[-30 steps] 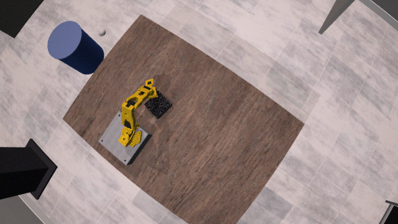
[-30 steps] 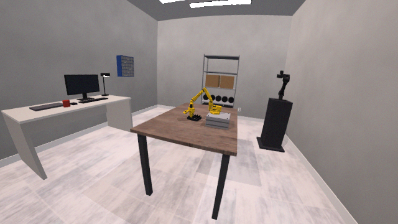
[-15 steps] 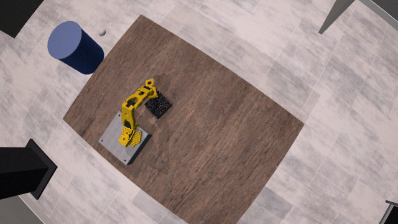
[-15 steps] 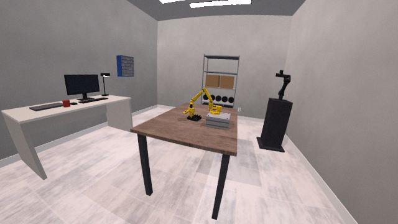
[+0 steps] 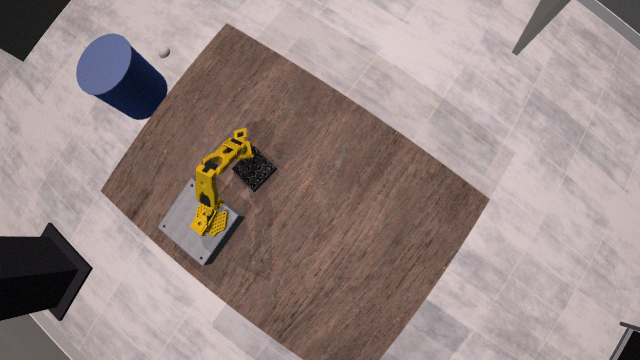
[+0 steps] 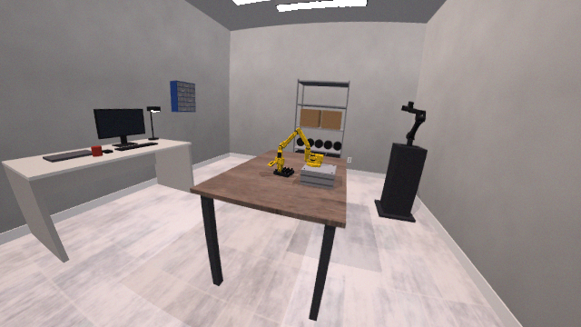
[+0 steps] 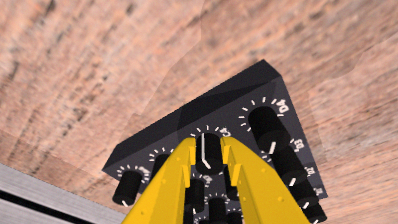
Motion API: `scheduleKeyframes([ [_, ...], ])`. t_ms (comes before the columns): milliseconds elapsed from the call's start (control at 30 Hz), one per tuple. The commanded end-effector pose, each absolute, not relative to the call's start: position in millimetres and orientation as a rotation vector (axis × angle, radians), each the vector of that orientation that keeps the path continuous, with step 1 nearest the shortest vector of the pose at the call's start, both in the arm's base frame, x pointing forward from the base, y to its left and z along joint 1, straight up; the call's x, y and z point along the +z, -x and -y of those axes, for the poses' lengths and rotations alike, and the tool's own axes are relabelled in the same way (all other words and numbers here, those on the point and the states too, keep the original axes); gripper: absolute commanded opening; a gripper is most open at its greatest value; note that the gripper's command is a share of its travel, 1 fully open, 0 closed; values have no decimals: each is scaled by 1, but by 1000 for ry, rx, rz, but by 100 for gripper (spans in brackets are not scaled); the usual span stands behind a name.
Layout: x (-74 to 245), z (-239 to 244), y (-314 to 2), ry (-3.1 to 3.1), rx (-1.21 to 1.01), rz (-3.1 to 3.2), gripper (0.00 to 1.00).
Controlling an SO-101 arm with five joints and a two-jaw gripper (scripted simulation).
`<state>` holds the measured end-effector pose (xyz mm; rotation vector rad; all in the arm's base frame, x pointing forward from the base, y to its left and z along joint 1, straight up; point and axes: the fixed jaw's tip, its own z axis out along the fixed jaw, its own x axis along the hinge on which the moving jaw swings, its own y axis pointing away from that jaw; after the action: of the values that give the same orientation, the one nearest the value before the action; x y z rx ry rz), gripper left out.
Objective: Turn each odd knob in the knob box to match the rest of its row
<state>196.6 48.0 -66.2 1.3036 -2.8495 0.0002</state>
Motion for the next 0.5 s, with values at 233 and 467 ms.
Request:
scheduleKeyframes([
  [233, -65, -46, -196, -1281, -2, 2862, 8],
  [467, -65, -46, -196, -1281, -2, 2862, 8],
])
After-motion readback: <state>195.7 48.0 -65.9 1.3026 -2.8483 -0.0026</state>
